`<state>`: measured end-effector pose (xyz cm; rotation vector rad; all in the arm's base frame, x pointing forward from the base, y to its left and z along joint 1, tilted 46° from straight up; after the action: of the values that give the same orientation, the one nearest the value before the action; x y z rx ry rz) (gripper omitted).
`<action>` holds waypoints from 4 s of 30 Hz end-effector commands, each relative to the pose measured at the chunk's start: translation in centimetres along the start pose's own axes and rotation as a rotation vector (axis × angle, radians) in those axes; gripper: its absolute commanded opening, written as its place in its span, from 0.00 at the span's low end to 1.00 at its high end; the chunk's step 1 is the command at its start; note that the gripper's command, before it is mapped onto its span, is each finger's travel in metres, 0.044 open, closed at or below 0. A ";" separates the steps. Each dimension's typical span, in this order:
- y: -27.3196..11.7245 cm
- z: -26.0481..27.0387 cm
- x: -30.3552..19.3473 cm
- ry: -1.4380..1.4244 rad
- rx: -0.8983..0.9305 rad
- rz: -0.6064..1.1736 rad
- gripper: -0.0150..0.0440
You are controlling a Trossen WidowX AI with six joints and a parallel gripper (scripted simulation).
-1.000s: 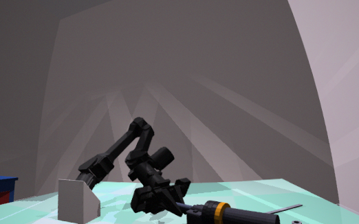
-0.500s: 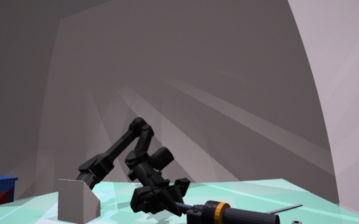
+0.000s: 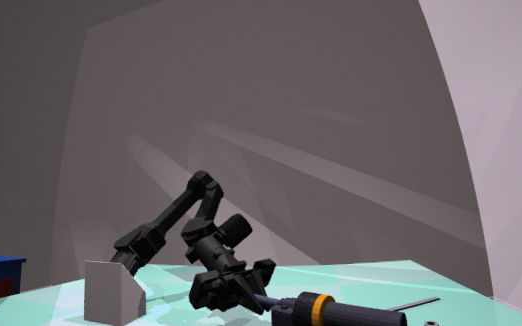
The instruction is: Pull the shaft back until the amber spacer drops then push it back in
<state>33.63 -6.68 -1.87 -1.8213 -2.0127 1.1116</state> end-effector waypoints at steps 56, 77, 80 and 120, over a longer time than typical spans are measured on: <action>-0.7 0.1 0.4 0.006 0.002 0.000 0.25; -0.9 0.2 0.5 0.006 0.002 0.000 0.25; -0.9 0.2 0.5 0.006 0.002 0.000 0.25; -1.3 0.2 0.8 0.007 0.002 0.000 0.25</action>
<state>32.46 -6.02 -1.40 -1.8209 -2.0121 1.1116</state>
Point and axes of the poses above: the point midway between the two fingers, 35 mm back from their tips, its own y axis out along the fingers, its own z axis across the jaws, x = y × z, the point moved 2 cm from there along -y, back along the fingers, and after that the axes turned 10 degrees about y, right-handed, at the moved point
